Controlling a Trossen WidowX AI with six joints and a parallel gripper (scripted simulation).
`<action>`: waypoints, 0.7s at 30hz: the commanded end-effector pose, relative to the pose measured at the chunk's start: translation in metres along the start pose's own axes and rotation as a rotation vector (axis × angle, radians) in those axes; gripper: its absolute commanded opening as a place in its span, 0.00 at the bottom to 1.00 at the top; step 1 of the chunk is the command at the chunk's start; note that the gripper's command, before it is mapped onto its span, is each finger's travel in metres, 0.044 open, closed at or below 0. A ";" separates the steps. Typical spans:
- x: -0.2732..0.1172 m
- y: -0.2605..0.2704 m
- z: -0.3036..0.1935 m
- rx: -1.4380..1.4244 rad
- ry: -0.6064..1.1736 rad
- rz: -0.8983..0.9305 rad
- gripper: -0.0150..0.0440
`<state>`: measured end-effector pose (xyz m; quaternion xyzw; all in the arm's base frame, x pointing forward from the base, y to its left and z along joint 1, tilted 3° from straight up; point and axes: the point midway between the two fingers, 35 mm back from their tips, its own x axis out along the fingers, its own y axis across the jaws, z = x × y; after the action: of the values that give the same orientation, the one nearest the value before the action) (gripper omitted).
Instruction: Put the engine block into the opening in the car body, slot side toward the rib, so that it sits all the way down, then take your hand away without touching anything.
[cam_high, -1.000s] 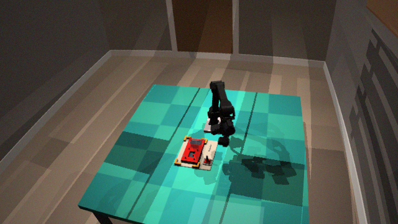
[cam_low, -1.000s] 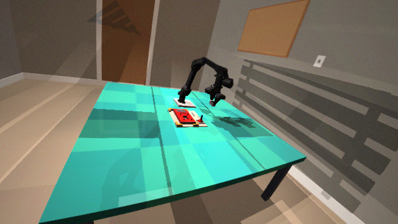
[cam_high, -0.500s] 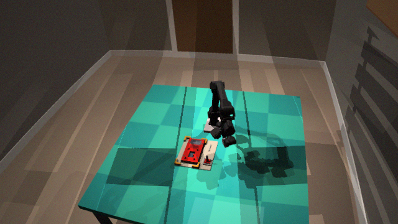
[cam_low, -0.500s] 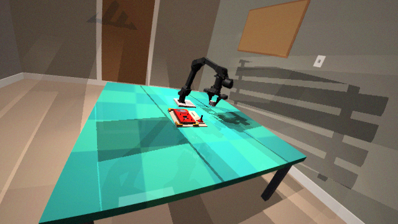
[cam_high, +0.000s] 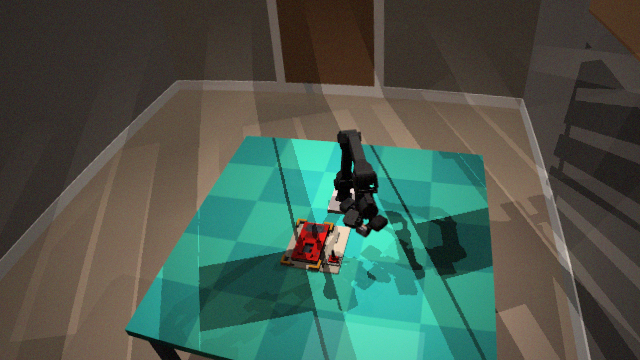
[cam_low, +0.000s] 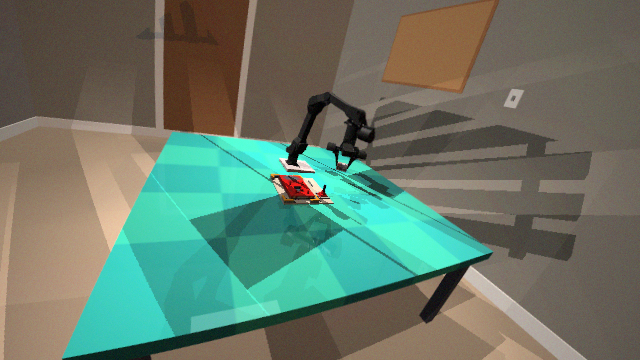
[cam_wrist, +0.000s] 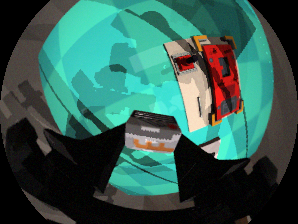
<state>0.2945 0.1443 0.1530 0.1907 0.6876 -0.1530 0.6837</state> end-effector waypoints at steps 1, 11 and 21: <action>0.001 0.000 0.000 -0.122 -0.001 0.000 0.25; 0.002 0.000 0.000 -0.469 -0.001 0.000 0.25; 0.004 0.000 0.000 -0.815 -0.001 0.000 0.25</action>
<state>0.2944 0.1444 0.1501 -0.0655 0.6970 0.1021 0.7068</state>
